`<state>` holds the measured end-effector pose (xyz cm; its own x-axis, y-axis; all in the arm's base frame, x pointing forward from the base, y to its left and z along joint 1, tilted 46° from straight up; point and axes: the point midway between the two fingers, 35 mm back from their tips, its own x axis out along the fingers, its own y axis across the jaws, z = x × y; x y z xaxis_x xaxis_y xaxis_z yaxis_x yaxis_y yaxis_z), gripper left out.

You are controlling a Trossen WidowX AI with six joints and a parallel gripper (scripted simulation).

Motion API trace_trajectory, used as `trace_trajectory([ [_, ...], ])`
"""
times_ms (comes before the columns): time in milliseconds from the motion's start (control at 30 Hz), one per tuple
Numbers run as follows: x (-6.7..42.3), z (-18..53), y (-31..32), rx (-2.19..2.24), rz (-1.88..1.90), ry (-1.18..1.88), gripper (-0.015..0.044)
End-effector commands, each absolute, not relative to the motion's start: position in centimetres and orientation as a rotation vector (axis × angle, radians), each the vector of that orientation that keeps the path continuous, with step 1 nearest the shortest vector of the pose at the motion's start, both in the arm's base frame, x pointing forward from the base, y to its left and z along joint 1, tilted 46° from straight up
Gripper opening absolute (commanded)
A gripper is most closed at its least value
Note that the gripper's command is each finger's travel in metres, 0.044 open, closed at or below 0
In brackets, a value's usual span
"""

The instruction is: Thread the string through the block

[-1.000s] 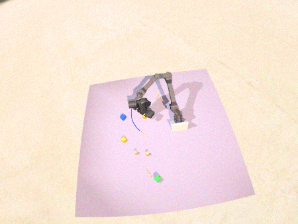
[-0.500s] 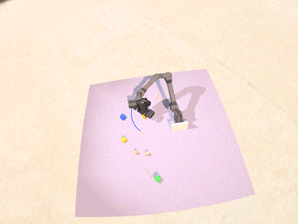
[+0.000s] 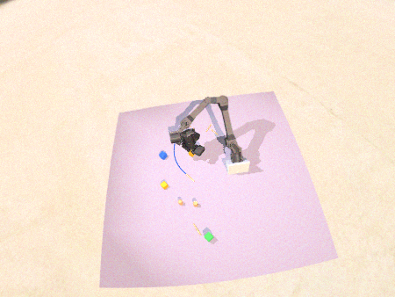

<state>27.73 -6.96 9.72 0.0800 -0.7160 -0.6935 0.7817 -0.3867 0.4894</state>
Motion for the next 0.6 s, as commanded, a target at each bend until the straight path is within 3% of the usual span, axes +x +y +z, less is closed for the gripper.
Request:
trace_trajectory([
  [0, 27.81, 10.06, -6.75, 1.154, -1.598, 0.075, 0.0000],
  [567, 27.07, 10.29, -7.67, 1.309, -1.501, 0.211, 0.0000],
])
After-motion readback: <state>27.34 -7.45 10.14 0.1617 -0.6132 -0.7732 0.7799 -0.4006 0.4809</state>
